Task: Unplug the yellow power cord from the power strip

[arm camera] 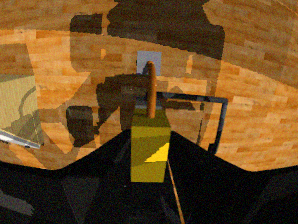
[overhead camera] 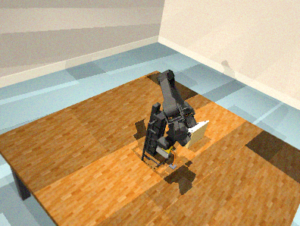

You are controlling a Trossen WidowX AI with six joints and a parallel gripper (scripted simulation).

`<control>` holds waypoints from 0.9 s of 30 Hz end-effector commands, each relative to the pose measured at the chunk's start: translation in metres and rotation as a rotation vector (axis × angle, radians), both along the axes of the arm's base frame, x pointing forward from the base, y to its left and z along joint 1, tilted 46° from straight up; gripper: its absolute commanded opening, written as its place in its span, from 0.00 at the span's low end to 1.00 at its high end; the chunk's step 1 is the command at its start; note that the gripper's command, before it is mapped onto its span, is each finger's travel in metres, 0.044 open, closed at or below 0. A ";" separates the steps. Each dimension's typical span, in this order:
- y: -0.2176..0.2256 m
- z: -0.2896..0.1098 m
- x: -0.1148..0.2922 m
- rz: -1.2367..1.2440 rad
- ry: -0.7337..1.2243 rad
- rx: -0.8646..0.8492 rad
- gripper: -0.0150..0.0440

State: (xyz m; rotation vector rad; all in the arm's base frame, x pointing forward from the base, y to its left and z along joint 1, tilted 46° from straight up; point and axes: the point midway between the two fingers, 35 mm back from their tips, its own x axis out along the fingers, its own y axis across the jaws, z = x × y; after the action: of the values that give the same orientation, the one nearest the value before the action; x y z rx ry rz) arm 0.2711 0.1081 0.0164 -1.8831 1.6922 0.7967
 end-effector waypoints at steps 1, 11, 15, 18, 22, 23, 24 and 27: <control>0.011 -0.008 -0.001 0.002 -0.001 0.019 0.25; 0.024 -0.019 -0.002 0.003 -0.001 0.020 0.25; 0.029 -0.023 -0.003 0.003 -0.001 0.021 0.25; 0.033 -0.026 -0.004 0.004 -0.001 0.021 0.25; 0.038 -0.029 -0.006 0.004 -0.001 0.021 0.25; 0.039 -0.030 -0.006 0.004 -0.001 0.021 0.25; 0.040 -0.031 -0.007 0.004 -0.001 0.021 0.25; 0.044 -0.034 -0.008 0.004 -0.001 0.021 0.25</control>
State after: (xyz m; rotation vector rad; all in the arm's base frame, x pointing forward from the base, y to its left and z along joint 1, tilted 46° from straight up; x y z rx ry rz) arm 0.2659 0.1443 -0.0139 -1.8735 1.6791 0.8073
